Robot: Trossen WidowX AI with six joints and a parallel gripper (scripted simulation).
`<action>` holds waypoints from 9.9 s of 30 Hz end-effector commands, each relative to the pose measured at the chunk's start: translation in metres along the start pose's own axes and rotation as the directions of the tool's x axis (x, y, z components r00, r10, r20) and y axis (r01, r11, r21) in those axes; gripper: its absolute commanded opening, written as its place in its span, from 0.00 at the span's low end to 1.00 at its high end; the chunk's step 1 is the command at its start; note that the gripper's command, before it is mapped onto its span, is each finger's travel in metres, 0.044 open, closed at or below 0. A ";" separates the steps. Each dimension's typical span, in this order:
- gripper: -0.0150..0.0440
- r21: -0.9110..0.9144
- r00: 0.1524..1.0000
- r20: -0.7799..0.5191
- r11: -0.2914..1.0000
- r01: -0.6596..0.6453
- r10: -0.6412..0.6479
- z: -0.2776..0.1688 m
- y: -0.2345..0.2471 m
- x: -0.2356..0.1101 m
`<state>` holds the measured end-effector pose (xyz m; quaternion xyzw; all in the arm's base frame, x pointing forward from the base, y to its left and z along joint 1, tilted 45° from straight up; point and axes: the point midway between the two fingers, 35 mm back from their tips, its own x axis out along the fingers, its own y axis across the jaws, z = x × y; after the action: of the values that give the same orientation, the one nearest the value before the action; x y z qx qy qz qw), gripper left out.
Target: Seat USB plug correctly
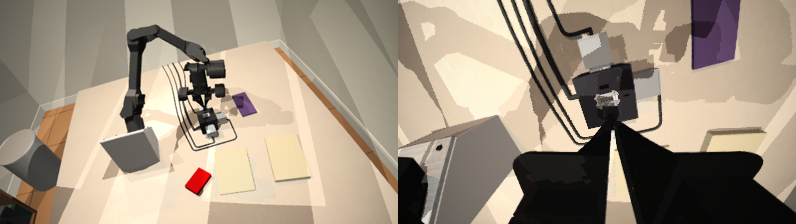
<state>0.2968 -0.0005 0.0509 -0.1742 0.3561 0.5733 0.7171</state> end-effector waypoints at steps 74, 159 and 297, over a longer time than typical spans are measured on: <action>0.25 0.903 1.000 0.000 -0.430 0.000 0.000 0.000 0.000 0.000; 0.25 0.255 1.000 0.028 -0.967 -0.001 0.006 0.002 0.000 0.005; 0.25 0.260 0.996 0.083 -0.966 -0.003 0.019 0.007 0.001 0.021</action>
<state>0.2999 0.0182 0.0410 0.6984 0.6252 -0.2486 0.2442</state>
